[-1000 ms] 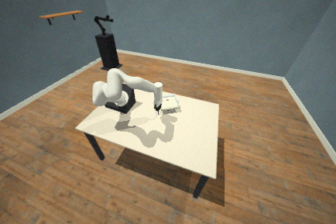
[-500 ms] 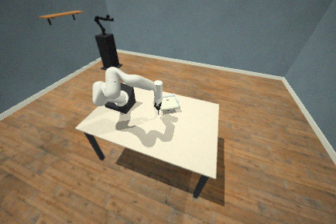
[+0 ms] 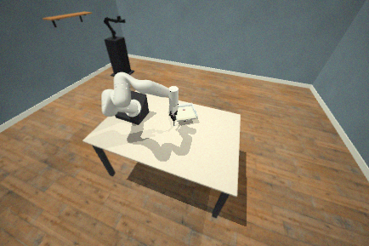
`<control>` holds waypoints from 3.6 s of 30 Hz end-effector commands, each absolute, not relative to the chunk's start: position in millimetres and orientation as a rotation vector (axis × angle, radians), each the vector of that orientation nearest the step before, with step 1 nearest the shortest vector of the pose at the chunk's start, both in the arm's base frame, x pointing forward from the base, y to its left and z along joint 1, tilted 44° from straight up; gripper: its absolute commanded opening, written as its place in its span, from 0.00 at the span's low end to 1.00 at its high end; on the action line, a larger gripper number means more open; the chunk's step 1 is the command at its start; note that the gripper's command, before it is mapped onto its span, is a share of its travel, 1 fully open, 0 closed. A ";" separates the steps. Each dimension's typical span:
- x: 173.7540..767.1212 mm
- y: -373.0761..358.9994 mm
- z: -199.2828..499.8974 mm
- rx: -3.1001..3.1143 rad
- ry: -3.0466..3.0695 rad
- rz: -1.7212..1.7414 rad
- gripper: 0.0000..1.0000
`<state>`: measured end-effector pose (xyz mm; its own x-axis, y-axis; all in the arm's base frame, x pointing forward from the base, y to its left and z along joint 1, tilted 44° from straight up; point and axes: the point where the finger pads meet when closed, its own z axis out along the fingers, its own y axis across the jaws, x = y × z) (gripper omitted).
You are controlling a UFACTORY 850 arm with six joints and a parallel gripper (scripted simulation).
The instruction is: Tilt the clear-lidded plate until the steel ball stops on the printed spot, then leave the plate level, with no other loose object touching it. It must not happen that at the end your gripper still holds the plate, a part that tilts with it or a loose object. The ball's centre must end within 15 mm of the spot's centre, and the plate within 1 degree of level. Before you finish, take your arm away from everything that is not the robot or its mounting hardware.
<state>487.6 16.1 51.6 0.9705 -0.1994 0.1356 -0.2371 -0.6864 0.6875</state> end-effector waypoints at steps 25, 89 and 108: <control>488.5 22.3 57.9 2.347 -0.304 0.065 1.00; 488.5 22.3 57.9 2.347 -0.304 0.065 1.00; 488.5 22.3 57.9 2.347 -0.304 0.065 1.00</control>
